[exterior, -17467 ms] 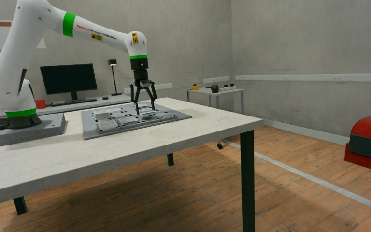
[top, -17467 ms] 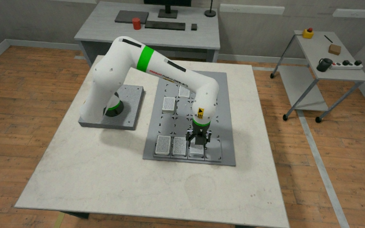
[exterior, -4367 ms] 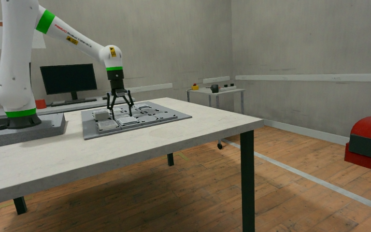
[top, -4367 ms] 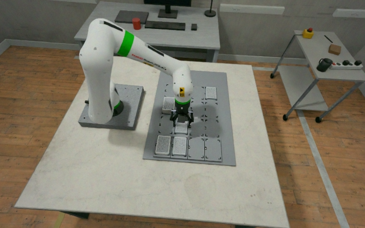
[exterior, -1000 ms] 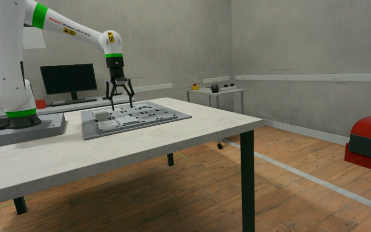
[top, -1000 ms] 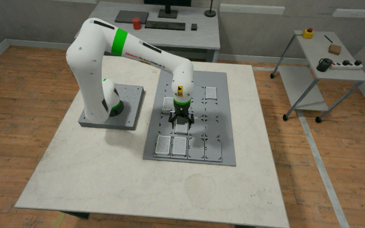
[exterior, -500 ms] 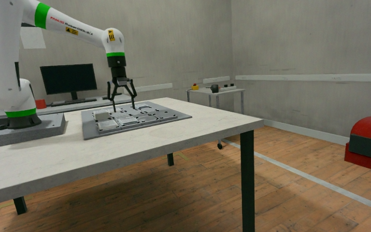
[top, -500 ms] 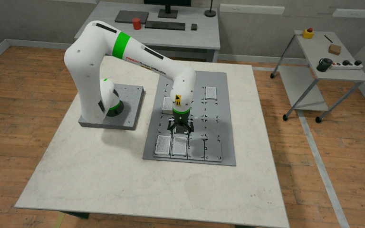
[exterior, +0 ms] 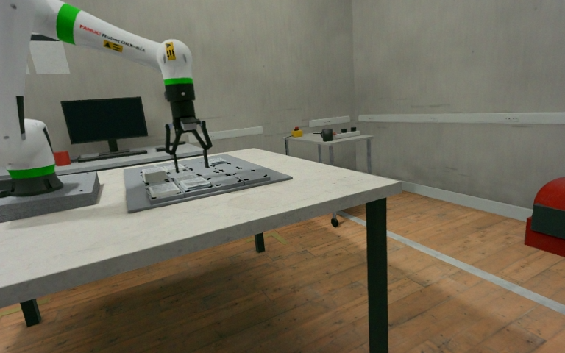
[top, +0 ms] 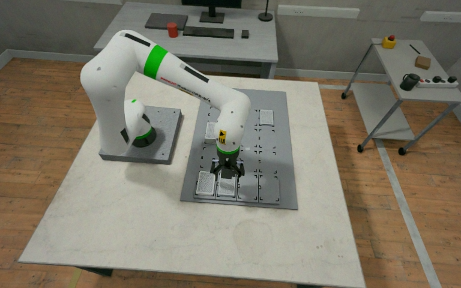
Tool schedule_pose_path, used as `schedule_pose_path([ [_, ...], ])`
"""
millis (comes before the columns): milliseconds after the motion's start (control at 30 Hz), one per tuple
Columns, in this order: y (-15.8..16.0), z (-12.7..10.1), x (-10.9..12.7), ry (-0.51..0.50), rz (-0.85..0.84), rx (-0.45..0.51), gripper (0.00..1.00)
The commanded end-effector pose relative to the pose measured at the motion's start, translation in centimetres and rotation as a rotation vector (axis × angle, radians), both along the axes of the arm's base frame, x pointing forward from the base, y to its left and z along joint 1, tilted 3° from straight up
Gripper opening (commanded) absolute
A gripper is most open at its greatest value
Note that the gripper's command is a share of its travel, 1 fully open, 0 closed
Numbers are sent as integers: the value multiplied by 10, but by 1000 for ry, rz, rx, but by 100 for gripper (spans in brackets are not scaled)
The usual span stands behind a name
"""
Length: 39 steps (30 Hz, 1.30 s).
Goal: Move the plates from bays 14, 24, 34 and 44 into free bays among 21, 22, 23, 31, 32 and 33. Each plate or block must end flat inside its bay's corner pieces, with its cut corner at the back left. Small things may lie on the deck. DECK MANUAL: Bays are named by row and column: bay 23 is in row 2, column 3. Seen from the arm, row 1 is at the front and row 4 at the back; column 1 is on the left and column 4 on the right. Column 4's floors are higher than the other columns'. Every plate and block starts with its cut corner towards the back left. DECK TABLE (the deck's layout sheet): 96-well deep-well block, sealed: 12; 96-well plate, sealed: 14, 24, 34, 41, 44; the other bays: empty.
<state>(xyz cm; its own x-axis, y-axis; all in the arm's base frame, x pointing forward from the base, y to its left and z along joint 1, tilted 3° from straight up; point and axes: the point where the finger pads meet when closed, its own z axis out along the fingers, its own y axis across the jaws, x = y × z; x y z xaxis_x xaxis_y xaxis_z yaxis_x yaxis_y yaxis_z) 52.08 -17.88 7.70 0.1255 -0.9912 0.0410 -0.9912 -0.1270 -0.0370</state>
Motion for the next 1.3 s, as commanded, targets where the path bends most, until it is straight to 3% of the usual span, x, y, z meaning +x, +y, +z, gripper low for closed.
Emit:
schedule_pose_path([
  [0,0,1,1,-1,0,-1,70],
  [1267,-2,-33,2,-1,0,0,70],
])
